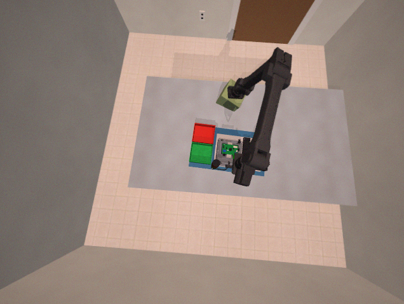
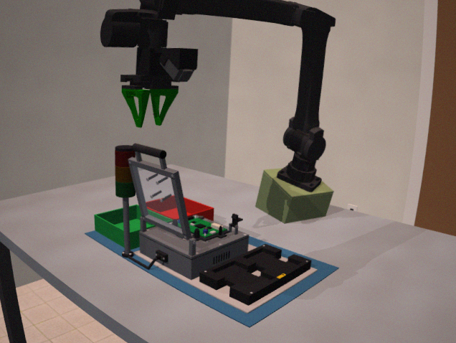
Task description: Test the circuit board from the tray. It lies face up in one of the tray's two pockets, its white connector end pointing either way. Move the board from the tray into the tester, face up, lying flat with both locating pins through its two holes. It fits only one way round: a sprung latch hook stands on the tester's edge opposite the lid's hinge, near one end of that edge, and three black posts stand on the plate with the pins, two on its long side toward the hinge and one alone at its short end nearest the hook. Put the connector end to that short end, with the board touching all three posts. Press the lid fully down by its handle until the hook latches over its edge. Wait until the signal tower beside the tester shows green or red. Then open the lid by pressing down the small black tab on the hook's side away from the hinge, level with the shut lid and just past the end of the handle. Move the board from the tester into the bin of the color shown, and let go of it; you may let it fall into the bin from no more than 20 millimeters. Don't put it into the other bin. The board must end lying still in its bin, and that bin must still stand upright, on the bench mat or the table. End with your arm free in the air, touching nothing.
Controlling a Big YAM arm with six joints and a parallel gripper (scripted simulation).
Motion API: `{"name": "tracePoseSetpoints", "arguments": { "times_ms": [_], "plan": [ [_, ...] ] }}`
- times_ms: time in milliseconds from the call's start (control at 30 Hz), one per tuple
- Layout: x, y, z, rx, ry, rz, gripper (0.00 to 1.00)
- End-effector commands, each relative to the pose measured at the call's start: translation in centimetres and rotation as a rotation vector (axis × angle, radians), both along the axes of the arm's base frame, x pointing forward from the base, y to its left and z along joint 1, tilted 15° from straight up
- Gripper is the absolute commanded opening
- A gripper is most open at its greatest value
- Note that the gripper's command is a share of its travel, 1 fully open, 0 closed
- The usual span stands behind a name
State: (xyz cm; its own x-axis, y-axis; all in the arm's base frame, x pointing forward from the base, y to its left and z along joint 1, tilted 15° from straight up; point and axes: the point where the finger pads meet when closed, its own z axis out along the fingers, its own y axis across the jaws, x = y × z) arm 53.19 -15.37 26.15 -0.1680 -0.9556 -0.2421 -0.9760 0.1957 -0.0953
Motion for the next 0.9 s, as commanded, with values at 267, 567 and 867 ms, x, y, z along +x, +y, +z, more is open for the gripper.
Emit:
{"name": "tracePoseSetpoints", "arguments": {
  "times_ms": [267,567,867],
  "plan": [
    [0.48,0.64,-0.84,-0.007,-0.02,-0.005,0.48],
    [0.39,0.22,-1.05,-0.006,-0.019,-0.011,0.48],
    [0.39,0.22,-1.05,-0.006,-0.019,-0.011,0.48]
  ]
}}
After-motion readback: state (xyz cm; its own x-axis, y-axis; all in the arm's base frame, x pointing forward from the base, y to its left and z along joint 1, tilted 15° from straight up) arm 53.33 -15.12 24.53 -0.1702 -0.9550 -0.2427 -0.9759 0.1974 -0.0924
